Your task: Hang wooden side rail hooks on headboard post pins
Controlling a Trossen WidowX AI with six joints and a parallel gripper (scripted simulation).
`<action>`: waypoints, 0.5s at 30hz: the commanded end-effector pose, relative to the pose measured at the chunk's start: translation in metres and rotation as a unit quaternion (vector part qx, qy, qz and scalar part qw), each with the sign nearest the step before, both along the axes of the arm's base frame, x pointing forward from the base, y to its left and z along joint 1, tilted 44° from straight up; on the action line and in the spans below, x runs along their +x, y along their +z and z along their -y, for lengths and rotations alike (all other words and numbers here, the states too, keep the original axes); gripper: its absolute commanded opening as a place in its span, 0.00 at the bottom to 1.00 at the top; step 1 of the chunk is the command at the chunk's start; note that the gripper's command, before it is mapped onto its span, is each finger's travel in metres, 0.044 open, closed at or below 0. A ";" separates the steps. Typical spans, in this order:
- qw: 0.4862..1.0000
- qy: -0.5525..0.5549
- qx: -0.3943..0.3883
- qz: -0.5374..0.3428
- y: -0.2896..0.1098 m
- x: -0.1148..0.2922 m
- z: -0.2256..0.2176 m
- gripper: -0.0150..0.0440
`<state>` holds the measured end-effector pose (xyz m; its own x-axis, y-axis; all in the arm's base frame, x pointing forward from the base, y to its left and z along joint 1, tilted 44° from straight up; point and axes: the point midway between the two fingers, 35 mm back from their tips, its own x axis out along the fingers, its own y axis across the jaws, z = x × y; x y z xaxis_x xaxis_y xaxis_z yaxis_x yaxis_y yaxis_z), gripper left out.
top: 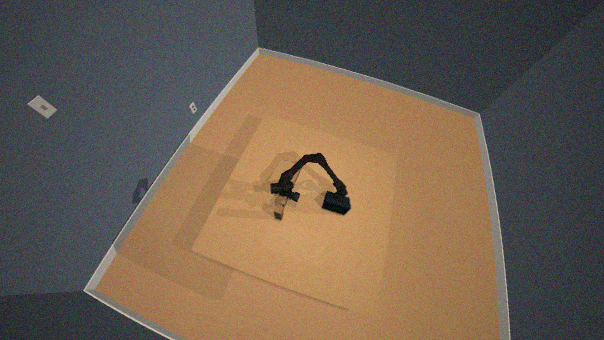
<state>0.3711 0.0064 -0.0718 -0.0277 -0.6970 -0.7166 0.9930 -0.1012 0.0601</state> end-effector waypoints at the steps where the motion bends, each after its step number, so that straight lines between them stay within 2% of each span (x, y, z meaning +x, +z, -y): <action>1: 1.000 0.003 0.002 0.002 0.000 0.001 -0.005 0.25; 15: 1.000 0.003 0.003 0.002 -0.001 0.000 -0.007 0.25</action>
<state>0.3710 0.0083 -0.0723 -0.0270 -0.6952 -0.7183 0.9931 -0.1009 0.0603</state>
